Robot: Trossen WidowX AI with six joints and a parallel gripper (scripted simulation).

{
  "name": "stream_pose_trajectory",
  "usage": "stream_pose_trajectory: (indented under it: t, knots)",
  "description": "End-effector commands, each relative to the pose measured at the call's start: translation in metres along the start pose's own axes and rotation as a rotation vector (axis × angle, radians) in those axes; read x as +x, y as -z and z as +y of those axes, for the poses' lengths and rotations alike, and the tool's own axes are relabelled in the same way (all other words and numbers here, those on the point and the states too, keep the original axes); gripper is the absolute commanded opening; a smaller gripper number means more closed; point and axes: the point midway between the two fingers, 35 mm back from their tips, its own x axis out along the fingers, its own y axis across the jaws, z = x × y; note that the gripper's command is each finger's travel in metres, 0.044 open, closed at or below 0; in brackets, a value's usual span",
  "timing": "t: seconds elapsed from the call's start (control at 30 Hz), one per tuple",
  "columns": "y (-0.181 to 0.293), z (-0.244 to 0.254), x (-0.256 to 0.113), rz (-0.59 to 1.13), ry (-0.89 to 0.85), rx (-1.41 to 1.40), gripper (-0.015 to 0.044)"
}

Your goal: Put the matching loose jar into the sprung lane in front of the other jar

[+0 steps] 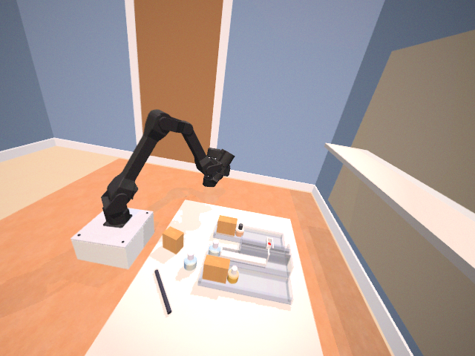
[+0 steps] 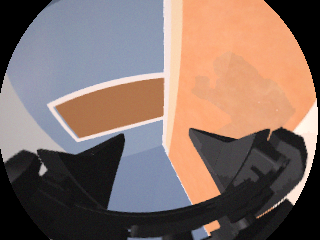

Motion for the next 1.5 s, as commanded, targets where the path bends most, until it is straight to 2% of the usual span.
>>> stream_pose_trajectory:
  t: [0.0, 0.1, 0.23, 0.47, 0.67, 0.97, 1.13, 1.3, 1.47]
  knots:
    - [-0.001, 0.000, -0.001, -0.004, 0.001, -0.001, 0.0426]
    - [-0.012, -0.002, -0.014, -0.064, 0.023, -0.014, 0.0440]
    - [-0.039, -0.013, -0.057, -0.234, 0.110, -0.038, 0.0440]
    - [-0.066, -0.044, -0.158, -0.517, 0.376, -0.056, 0.0440]
    - [-0.051, -0.076, -0.249, -0.650, 0.668, -0.029, 0.0440]
    - [0.003, -0.112, -0.335, -0.626, 1.010, 0.042, 0.0440]
    - [0.033, -0.125, -0.361, -0.565, 1.129, 0.088, 0.0440]
    - [0.093, -0.141, -0.401, -0.428, 1.282, 0.208, 0.0440]
    - [0.119, -0.145, -0.418, -0.352, 1.331, 0.259, 0.0440]
